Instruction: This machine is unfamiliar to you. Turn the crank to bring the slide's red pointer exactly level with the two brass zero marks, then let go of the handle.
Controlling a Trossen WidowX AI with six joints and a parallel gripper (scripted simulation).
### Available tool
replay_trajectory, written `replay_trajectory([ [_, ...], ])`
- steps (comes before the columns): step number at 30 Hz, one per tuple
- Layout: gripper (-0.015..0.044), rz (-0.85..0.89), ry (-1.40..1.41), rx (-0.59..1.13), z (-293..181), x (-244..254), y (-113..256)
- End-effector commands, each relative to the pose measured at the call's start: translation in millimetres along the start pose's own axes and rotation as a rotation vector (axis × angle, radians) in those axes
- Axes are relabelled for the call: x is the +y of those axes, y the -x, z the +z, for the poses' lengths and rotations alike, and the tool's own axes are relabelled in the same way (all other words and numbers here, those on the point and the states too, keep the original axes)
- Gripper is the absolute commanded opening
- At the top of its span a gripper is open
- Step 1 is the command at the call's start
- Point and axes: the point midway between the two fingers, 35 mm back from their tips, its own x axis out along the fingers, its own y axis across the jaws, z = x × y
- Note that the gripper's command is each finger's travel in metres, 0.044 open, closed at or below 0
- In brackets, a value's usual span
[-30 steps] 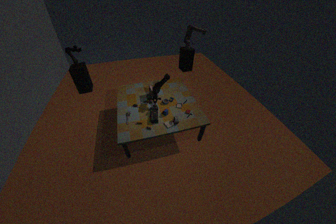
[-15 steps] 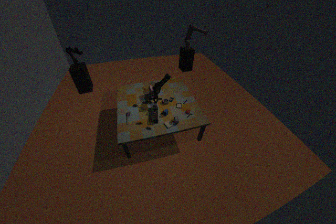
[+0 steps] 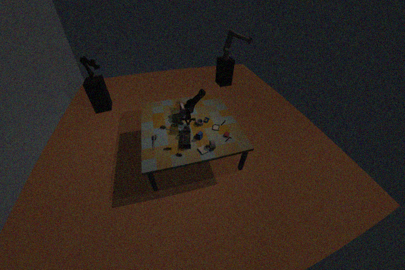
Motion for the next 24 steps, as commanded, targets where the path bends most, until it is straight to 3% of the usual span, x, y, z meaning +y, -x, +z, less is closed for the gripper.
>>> replay_trajectory([
  [1,0.0000,0.022,0.014,0.009,-3,8,-3],
  [24,0.0000,0.023,0.013,0.009,-18,17,-17],
])
